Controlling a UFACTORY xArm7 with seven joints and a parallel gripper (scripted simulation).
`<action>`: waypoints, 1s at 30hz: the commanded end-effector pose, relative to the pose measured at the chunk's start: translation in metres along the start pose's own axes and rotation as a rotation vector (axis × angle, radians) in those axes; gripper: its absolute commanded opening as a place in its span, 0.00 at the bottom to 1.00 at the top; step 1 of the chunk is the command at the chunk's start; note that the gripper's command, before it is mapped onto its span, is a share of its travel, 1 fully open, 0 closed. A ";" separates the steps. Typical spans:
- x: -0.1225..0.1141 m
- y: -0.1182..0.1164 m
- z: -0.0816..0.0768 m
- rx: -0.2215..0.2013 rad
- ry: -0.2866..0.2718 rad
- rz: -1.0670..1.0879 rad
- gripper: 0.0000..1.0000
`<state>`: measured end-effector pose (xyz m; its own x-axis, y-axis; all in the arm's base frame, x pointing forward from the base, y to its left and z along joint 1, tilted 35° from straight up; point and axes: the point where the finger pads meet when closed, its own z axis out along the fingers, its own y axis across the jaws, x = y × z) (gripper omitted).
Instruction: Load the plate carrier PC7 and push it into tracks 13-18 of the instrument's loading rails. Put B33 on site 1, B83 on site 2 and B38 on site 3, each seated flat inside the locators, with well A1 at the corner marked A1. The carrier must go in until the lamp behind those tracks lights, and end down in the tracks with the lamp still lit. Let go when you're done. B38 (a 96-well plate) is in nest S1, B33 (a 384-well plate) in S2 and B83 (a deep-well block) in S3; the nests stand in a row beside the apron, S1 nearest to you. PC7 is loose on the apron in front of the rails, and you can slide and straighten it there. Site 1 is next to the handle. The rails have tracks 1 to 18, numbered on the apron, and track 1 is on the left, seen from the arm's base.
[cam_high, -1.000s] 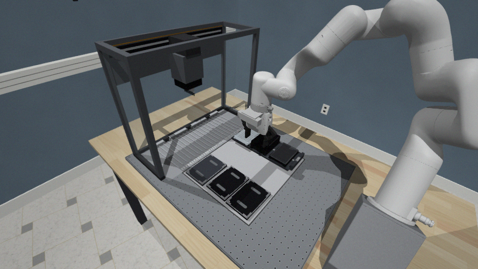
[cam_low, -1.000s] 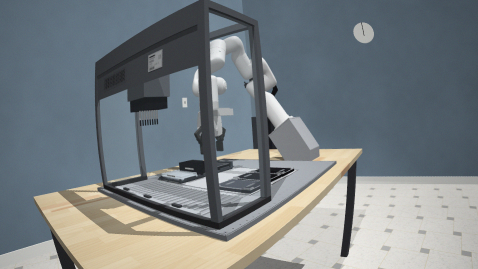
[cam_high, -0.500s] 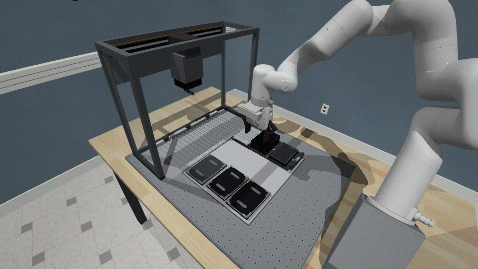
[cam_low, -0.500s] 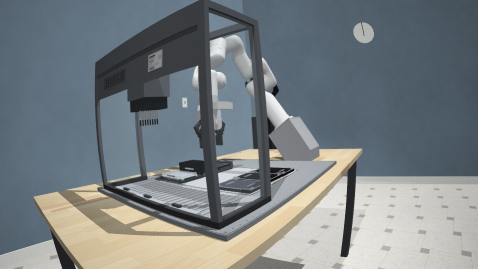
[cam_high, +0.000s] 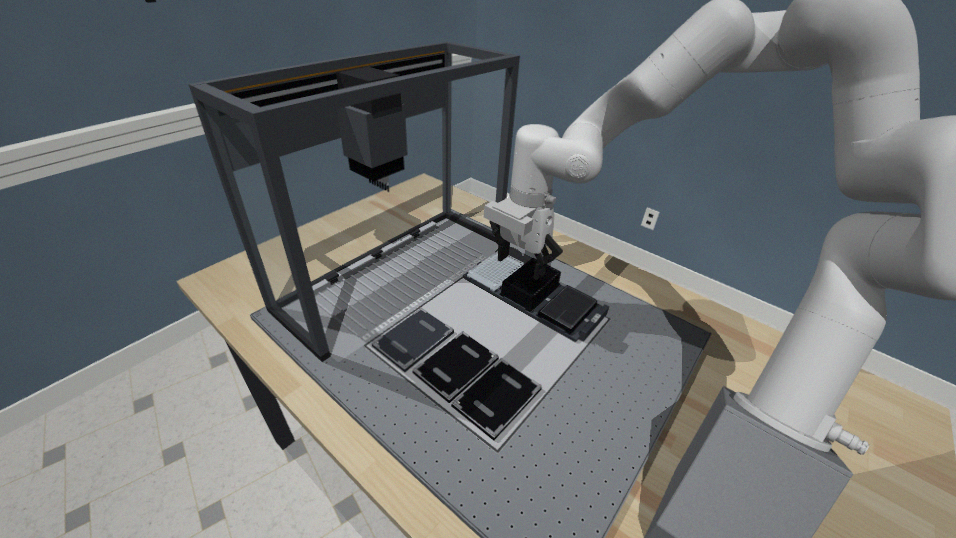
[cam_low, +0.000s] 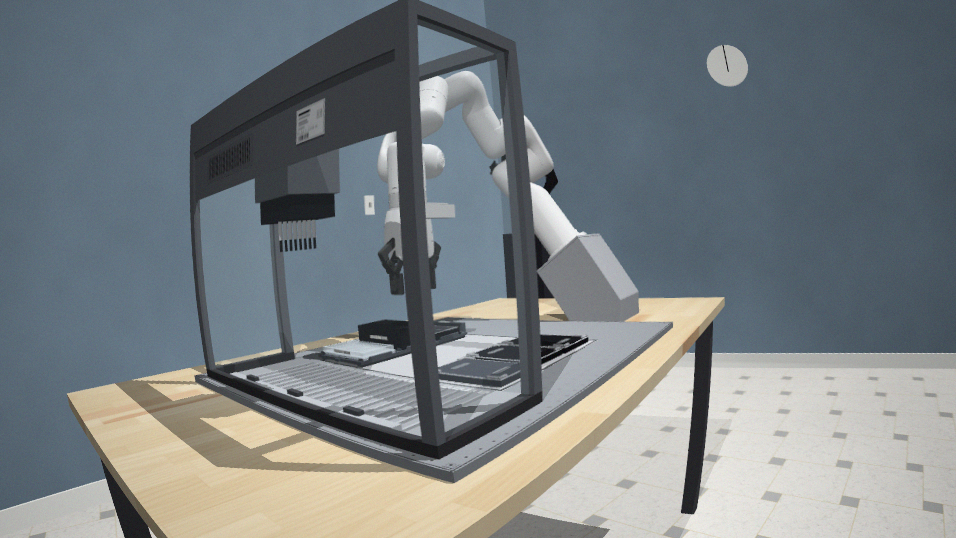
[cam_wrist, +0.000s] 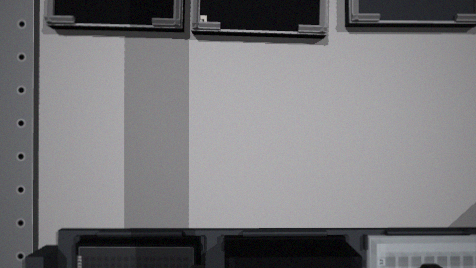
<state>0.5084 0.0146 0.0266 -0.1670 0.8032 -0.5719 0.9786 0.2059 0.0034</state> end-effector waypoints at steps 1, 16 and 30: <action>-0.004 0.002 -0.002 -0.005 0.002 -0.003 1.00; -0.080 0.002 -0.002 -0.005 0.001 -0.003 1.00; -0.140 0.002 -0.002 -0.005 0.001 -0.003 1.00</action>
<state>0.5301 -0.0890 0.1006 -0.1684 0.8028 -0.5719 0.9782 0.2075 0.0033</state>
